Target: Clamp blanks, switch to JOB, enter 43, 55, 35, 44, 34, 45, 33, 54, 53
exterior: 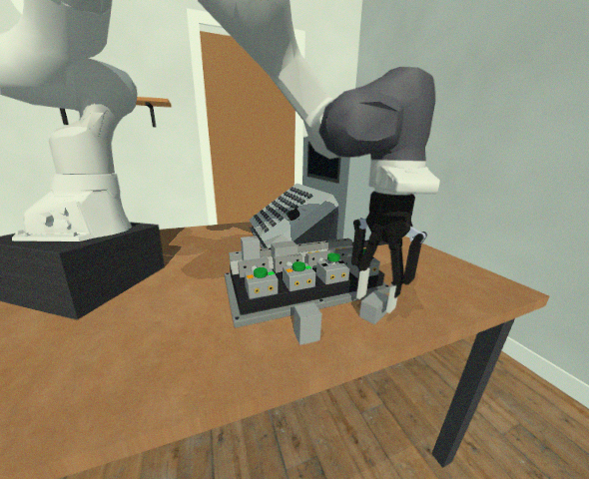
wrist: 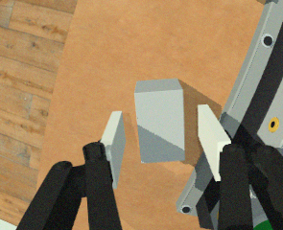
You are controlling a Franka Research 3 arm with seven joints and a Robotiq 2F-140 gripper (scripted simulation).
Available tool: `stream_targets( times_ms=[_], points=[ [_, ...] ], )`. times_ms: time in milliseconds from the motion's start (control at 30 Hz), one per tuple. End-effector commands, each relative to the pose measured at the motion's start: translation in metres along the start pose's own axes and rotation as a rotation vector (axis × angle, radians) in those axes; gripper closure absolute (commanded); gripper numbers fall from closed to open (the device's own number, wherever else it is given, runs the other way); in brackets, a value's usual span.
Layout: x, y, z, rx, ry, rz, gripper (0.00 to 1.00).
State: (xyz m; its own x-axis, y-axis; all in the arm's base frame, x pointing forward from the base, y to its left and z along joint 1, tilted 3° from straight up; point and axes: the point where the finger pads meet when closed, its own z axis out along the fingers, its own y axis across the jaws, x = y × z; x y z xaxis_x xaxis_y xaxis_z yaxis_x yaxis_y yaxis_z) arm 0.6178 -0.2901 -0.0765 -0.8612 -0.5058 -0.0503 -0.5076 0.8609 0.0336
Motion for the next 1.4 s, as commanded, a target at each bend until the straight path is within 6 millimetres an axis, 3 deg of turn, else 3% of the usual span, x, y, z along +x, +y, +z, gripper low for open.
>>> stream_targets(
  times_ms=[0,133,167,1367],
  points=[
    [-0.0003,-0.0005,0.0009,0.002,0.000,0.006,0.60],
    [-0.0003,-0.0005,0.0009,0.002,0.000,0.006,0.60],
    [-0.0003,-0.0005,0.0009,0.002,0.000,0.006,1.00],
    [-0.0003,-0.0005,0.0009,0.002,0.000,0.006,1.00]
  ],
)
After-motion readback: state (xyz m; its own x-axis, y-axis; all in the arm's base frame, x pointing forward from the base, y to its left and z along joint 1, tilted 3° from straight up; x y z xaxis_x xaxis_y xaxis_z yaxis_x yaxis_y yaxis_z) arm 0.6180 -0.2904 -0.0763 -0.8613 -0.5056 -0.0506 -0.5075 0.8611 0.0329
